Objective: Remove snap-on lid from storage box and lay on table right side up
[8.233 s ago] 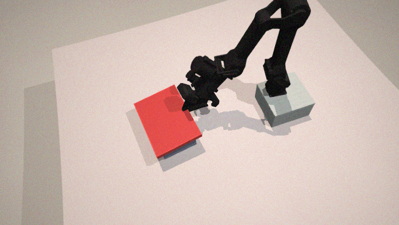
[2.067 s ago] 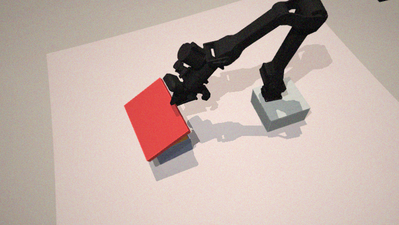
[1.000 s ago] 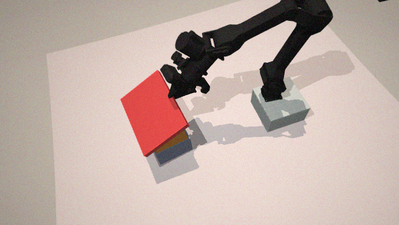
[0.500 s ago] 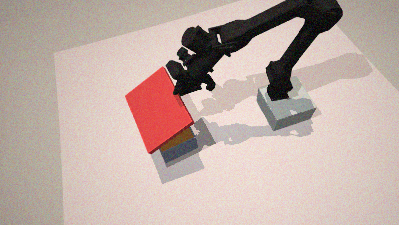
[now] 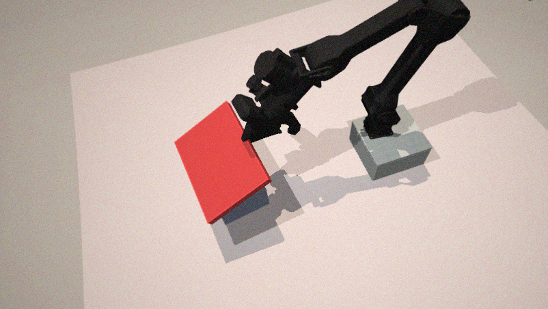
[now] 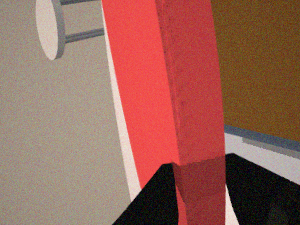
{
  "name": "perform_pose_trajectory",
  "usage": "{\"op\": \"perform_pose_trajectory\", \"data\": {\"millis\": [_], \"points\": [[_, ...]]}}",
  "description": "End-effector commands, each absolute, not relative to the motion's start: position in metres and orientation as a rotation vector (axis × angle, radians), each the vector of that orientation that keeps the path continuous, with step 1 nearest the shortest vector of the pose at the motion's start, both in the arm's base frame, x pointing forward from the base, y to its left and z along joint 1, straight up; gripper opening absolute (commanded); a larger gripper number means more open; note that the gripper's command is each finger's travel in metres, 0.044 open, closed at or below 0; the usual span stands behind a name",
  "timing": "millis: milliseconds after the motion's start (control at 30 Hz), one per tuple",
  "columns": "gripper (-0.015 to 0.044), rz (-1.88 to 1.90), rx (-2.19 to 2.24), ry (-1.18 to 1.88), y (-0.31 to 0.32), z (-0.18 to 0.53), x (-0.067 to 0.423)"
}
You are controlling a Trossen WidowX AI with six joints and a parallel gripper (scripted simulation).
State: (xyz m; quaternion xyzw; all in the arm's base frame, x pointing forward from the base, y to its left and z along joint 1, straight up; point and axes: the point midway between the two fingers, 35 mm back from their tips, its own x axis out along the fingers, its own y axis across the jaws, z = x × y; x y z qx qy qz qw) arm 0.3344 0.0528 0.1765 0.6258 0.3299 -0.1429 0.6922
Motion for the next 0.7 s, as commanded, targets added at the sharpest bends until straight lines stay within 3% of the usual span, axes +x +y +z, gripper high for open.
{"op": "perform_pose_trajectory", "data": {"millis": [0, 667], "points": [[0.0, -0.316, 1.401, 0.727, 0.06, 0.179, 0.332], [0.0, -0.316, 1.404, 0.729, 0.098, 0.178, 0.319]]}}
